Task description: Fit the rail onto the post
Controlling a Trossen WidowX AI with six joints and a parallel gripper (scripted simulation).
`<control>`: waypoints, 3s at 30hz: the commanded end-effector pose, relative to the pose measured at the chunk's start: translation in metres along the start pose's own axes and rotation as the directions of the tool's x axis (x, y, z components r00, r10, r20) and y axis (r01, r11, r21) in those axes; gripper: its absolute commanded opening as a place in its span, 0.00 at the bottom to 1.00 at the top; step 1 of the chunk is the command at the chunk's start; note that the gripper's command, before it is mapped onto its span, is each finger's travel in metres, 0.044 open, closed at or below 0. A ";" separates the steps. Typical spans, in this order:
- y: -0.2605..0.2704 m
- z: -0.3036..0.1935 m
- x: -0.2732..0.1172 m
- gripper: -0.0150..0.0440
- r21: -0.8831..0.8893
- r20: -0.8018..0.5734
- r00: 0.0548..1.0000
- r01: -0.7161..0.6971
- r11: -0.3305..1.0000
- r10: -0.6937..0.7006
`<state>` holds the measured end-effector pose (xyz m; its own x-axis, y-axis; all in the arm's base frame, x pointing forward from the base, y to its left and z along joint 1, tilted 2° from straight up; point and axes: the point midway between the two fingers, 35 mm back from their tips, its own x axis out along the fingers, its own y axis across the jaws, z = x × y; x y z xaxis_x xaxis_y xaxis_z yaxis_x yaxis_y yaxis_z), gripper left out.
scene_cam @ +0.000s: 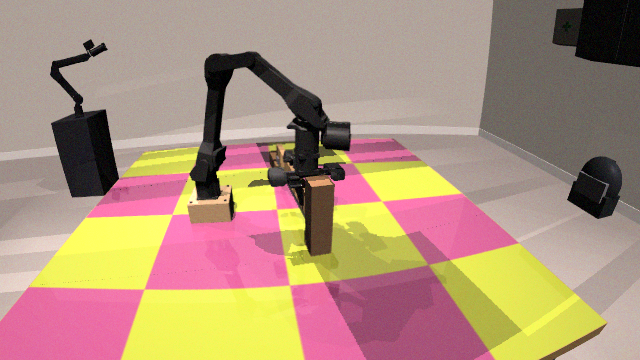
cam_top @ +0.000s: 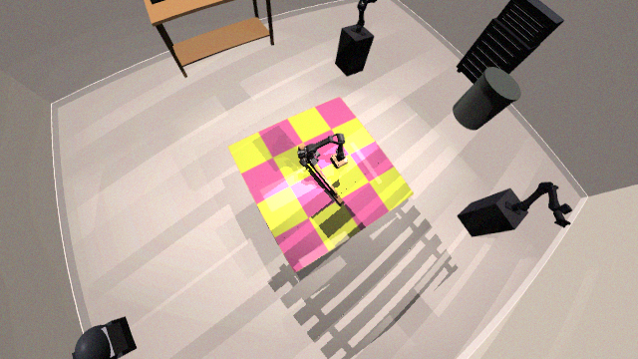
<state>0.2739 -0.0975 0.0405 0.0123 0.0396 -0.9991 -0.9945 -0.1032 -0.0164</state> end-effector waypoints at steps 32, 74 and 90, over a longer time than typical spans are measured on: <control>-0.002 -0.013 -0.003 0.25 -0.001 -0.010 1.000 0.009 1.000 -0.009; 0.001 -0.019 -0.001 0.83 0.000 -0.002 1.000 0.001 1.000 -0.001; 0.001 0.012 -0.031 1.00 -0.001 -0.008 1.000 0.009 1.000 -0.009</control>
<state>0.2713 -0.0937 0.0601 0.0091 0.0417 -0.9991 -0.9942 -0.1063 -0.0135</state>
